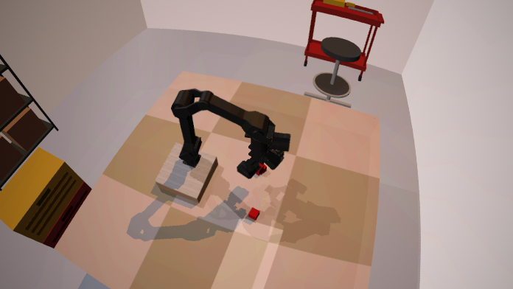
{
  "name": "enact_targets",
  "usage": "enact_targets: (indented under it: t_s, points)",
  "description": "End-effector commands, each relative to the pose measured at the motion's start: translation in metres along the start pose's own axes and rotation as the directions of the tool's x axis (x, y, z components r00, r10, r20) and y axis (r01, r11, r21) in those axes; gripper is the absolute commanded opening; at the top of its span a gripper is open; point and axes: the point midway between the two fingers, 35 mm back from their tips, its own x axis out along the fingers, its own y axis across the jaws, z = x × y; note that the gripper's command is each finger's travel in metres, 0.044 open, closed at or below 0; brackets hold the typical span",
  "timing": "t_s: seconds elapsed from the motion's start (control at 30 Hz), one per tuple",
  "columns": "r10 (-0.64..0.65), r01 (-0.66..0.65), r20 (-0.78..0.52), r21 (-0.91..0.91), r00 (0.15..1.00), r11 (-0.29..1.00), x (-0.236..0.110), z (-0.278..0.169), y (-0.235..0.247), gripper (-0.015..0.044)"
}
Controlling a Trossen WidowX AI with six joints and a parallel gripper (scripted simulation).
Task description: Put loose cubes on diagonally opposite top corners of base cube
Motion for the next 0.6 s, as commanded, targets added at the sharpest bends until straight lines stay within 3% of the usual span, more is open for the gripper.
enact_targets:
  t_s: [0.0,0.57]
  points:
    - [-0.005,0.005,-0.003,0.091,1.0,0.996,0.004,-0.002,0.004,0.0105]
    - [-0.003,0.004,-0.003,0.575,1.0,0.818,0.015,-0.007,0.024,0.0105]
